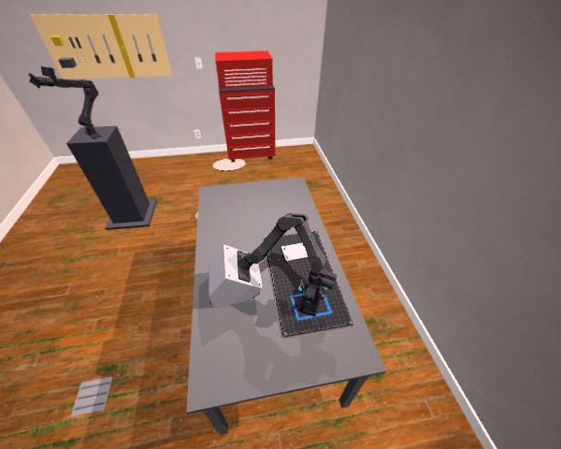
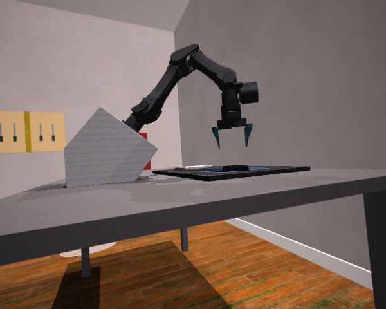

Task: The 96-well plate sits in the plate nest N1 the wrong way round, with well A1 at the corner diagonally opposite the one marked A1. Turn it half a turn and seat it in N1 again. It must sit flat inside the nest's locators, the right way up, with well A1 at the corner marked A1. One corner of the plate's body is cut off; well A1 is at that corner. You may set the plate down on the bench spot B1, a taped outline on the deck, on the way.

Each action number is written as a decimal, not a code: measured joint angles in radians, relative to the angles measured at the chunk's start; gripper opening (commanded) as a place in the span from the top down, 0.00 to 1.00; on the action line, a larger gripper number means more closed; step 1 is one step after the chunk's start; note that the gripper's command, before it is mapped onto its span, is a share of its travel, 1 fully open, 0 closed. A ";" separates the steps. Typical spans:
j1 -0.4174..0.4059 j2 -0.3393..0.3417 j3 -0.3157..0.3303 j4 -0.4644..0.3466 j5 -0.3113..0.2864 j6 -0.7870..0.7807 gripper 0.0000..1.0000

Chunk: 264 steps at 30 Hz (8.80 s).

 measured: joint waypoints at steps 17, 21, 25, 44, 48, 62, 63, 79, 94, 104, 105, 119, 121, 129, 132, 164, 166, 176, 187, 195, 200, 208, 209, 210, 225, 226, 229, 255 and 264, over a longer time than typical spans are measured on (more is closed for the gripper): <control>0.000 0.000 0.000 0.000 0.000 0.000 0.00; 0.000 0.000 0.000 0.000 0.000 0.000 0.00; 0.000 0.006 -0.003 0.009 0.000 0.003 0.00; 0.038 0.060 -0.034 0.108 0.011 0.038 0.00; 0.048 0.078 -0.042 0.129 0.014 0.046 0.00; 0.074 0.125 -0.055 0.208 0.028 0.072 0.00; 0.077 0.130 -0.057 0.213 0.029 0.073 0.00; 0.104 0.190 -0.065 0.294 0.044 0.100 0.00; 0.103 0.190 -0.064 0.299 0.047 0.102 0.00; 0.103 0.190 -0.064 0.299 0.047 0.103 1.00; 0.103 0.190 -0.064 0.299 0.047 0.103 1.00; 0.103 0.190 -0.064 0.299 0.047 0.103 1.00; 0.103 0.190 -0.064 0.299 0.047 0.103 1.00; 0.103 0.190 -0.064 0.299 0.047 0.103 1.00; 0.103 0.189 -0.064 0.298 0.047 0.101 1.00; 0.053 0.077 -0.040 0.143 0.023 0.049 1.00; 0.050 0.072 -0.038 0.131 0.020 0.046 1.00; 0.026 0.034 -0.023 0.070 0.008 0.024 1.00; 0.005 0.008 -0.005 0.014 0.000 0.005 1.00; 0.002 0.002 0.000 0.003 0.000 0.001 1.00; 0.002 0.001 0.000 0.001 0.000 0.001 1.00; 0.002 0.000 0.000 0.001 0.000 0.001 1.00; 0.002 0.000 0.000 0.001 0.000 0.001 1.00; 0.002 0.000 0.000 0.001 0.000 0.001 1.00; 0.002 0.000 0.000 0.001 0.000 0.001 1.00; 0.002 0.000 0.000 0.001 0.000 0.001 1.00; 0.002 0.000 0.000 0.001 0.000 0.001 1.00; 0.063 -0.060 -0.069 0.016 0.016 -0.133 1.00; 0.136 -0.135 -0.123 0.034 0.050 -0.323 1.00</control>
